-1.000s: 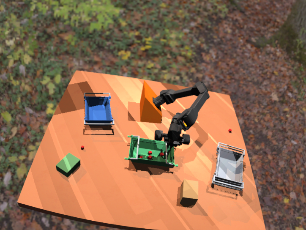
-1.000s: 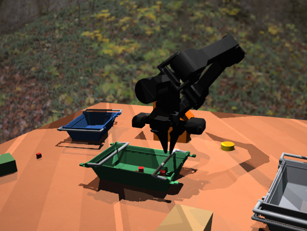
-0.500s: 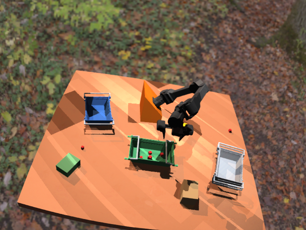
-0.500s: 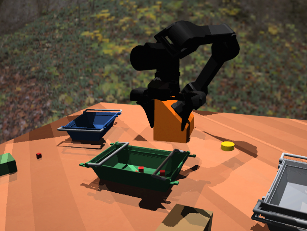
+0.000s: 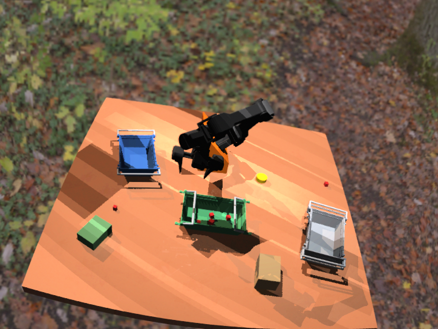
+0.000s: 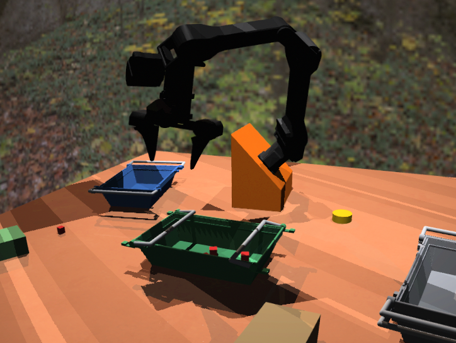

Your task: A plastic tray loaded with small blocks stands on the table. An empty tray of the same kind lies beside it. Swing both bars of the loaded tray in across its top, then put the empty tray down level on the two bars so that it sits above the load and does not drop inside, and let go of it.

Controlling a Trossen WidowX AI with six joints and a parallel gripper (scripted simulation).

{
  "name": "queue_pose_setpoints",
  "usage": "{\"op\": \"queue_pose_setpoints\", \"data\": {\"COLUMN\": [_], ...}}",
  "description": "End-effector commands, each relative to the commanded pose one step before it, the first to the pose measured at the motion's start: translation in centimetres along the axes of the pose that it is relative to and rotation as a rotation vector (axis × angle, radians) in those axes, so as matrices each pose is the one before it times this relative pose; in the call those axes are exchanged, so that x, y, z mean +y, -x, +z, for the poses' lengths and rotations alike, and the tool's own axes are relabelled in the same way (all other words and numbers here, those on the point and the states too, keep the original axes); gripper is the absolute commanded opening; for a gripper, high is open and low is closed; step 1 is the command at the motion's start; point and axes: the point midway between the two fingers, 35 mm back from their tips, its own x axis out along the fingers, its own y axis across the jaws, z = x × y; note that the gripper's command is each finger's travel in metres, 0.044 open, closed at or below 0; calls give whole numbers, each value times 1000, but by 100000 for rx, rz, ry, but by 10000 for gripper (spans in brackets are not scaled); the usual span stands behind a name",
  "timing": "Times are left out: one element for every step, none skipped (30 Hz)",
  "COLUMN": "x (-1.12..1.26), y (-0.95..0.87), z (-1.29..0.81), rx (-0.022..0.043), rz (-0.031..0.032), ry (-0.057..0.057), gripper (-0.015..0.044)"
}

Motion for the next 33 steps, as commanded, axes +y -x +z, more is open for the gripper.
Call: {"op": "queue_pose_setpoints", "data": {"x": [-4709,-1249,-1207,-1047,-899,-888,-793,-660,-649,-642,-565,-461,-372,-338,-231,-104,-14,80,129,87,25,0,0,0,0,0,0,-14,-26,-36,-43,-43,-40], "y": [-325,-173,-221,-324,-329,-380,-394,-360,-385,-445,-473,-476,-496,-631,-700,-650,-708,-765,-630,-327,-86,0,0,0,0,0,0,-112,-210,-313,-423,-493,-561], "z": [-3622,-1238,-1332,-1237,-1148,-1226,-1189,-1085,-1194,-1341,-1371,-1338,-1322,-1565,-1603,-1379,-1393,-1389,-1062,-525,-136,0,0,0,0,0,0,1,1,2,3,3,3], "rx": [773,394,427,502,476,516,501,420,392,381,318,219,137,66,-55,-162,-288,-432,-444,-261,-72,0,0,0,0,0,0,-1,-1,-2,-2,-3,-3], "rz": [-2306,-239,-122,-354,-240,-166,-66,108,349,559,735,886,993,1292,1457,1365,1488,1599,1305,673,177,0,0,0,0,0,0,-1,-2,-2,-3,-2,-2], "ry": [2201,585,634,-458,-402,-406,-339,2,484,798,1048,1297,1419,1763,1918,1760,1900,2043,1682,875,231,0,0,0,0,0,0,1,1,2,3,3,4], "gripper": [440,440,440,440,440,440,440,440,440,440,440,440,440,440,440,440,440,440,440,440,440,440,440,440,440,440,440,440,440,440,440,440,440]}}
